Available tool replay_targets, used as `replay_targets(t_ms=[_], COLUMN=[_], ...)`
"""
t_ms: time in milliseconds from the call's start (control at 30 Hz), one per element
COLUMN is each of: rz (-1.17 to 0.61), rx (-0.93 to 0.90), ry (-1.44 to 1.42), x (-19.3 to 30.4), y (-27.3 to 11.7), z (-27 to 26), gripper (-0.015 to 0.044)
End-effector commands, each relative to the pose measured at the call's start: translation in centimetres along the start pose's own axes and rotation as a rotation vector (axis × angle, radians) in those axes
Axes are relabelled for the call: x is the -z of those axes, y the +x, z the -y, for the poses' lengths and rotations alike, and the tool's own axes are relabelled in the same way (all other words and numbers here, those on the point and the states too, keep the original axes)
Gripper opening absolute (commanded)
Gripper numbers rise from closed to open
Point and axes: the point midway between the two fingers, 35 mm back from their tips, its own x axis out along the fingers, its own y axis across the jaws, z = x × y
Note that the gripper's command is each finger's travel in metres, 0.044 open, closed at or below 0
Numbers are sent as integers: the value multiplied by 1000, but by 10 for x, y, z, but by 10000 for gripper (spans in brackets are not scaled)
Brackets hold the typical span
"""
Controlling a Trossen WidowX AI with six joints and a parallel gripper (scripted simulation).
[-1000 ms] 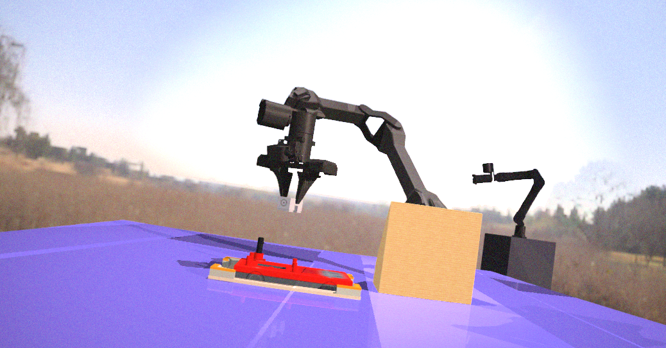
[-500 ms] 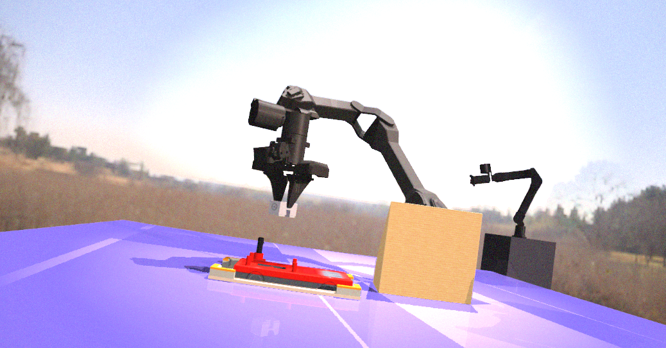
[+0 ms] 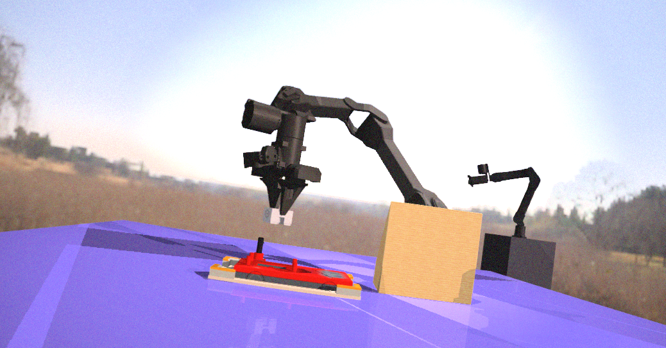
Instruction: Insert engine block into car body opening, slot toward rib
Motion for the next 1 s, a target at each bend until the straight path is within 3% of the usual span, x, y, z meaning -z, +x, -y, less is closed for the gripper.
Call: replay_targets(t_ms=[0,967], rz=[2,1], rx=[-5,-5], ry=[47,482], x=[-6,-49], y=[3,41], z=[-9,-83], gripper=[0,0])
